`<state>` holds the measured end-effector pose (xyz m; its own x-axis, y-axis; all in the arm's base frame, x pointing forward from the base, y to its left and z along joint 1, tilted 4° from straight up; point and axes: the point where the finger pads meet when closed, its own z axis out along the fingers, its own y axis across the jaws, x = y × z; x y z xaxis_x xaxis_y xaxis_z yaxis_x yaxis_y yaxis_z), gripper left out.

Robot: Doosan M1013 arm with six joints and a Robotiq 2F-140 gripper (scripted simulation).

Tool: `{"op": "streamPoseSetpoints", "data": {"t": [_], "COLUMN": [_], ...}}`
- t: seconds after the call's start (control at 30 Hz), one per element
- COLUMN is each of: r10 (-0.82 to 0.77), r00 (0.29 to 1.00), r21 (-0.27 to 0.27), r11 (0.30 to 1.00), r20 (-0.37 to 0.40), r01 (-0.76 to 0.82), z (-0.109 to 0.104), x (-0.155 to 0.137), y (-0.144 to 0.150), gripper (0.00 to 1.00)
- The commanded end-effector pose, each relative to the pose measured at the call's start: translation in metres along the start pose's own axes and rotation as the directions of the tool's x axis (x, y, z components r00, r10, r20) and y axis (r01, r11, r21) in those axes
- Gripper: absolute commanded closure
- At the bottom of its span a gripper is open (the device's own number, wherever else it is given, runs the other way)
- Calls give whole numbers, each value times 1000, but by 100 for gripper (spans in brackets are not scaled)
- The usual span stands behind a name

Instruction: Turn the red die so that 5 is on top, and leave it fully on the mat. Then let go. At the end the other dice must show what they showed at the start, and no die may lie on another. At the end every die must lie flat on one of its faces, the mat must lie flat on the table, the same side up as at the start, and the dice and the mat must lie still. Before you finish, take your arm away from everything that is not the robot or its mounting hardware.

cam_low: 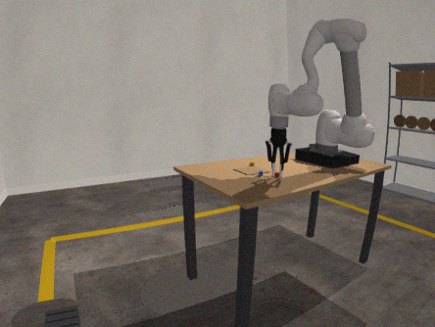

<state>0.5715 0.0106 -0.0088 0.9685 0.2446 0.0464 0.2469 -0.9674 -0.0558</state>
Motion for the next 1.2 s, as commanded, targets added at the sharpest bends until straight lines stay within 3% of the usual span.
{"op": "streamPoseSetpoints", "data": {"t": [0.0,1.03,1.07,1.17], "r10": [0,0,0,0], "r00": [1000,1000,1000,1000], "r21": [0,0,0,0], "r11": [1000,1000,1000,1000], "r20": [0,0,0,0], "r01": [0,0,0,0], "z": [0,0,0,0], "x": [0,0,0,0], "y": [0,0,0,0], "gripper": [79,79,91,91]}}
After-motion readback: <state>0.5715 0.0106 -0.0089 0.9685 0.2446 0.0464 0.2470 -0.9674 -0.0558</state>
